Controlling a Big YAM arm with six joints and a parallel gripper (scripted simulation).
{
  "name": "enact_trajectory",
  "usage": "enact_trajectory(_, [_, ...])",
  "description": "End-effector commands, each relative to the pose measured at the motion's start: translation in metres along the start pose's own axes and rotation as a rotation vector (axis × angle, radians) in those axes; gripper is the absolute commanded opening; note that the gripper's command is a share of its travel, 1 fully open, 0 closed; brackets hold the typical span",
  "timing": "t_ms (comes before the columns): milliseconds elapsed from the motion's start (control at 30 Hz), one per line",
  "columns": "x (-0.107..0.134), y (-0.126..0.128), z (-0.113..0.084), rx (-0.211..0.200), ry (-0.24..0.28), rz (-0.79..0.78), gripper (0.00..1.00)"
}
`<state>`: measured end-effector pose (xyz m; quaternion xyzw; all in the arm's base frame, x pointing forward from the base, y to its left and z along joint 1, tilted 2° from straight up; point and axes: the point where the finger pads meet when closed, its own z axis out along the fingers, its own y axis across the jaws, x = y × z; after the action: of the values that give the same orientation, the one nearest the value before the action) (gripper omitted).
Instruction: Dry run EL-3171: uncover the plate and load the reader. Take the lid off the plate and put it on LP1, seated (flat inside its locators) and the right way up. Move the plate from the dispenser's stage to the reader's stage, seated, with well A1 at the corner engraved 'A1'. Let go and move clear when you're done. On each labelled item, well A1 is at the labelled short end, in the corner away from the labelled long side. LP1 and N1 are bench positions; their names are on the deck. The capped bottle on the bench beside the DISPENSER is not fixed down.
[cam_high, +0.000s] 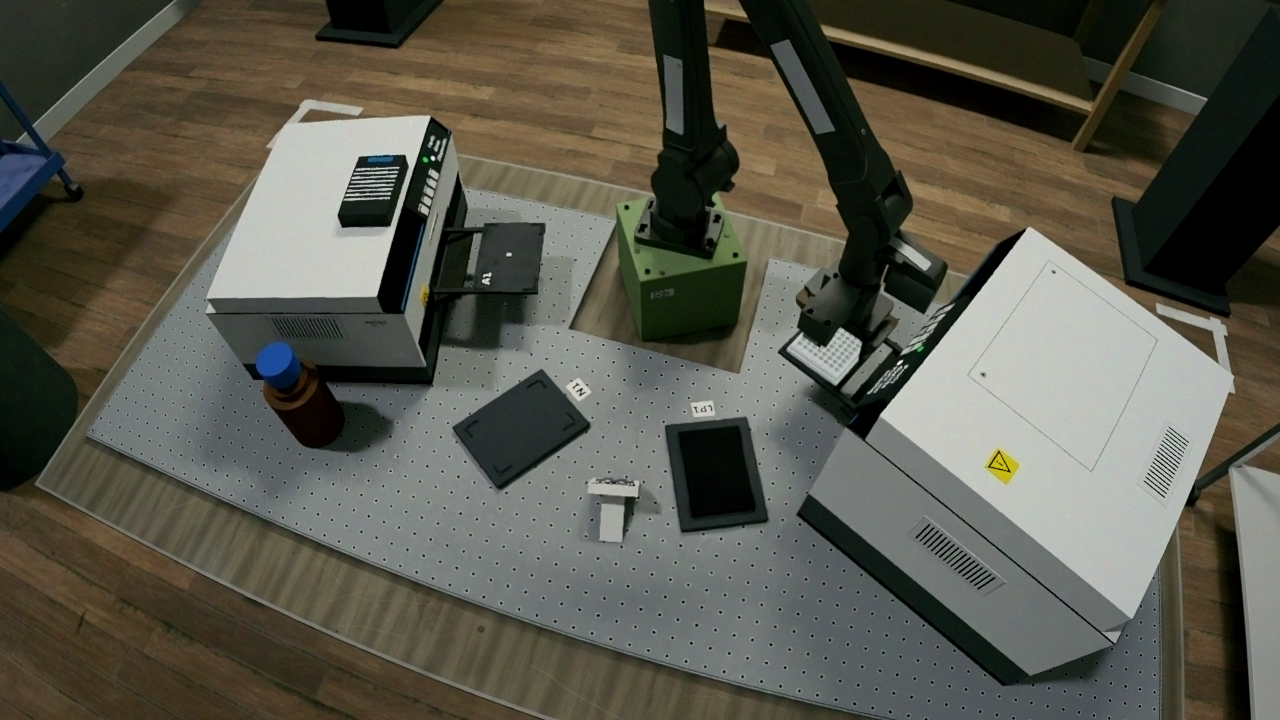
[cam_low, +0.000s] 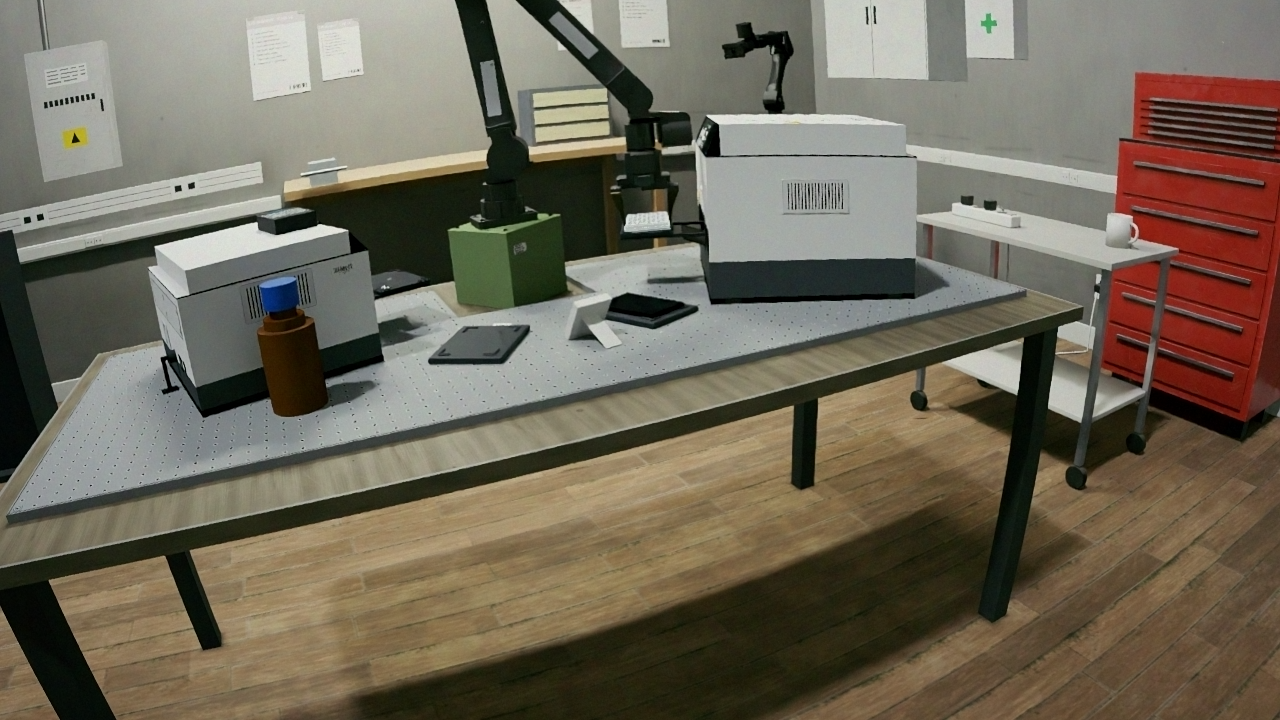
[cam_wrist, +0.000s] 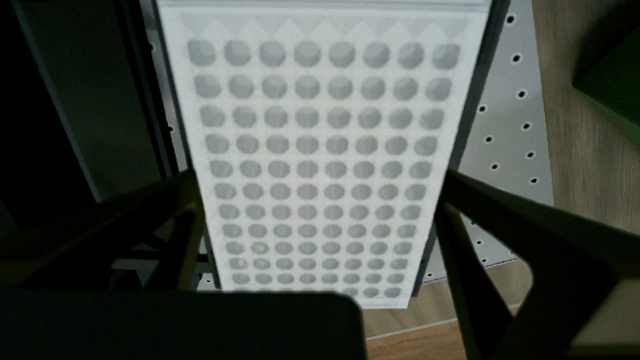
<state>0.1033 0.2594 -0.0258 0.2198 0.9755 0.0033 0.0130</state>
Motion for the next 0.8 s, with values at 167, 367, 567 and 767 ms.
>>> enact_trajectory(167, [-0.008,-0.006,0.031,0.033,-0.015,0.005,0.86])
enact_trajectory(367, [-0.008,-0.006,0.031,0.037,-0.015,0.005,0.86])
enact_trajectory(567, [-0.009,-0.007,0.032,0.037,-0.016,0.005,0.86])
enact_trajectory(767, [0.001,0.015,-0.003,-0.020,-0.003,0.005,0.86])
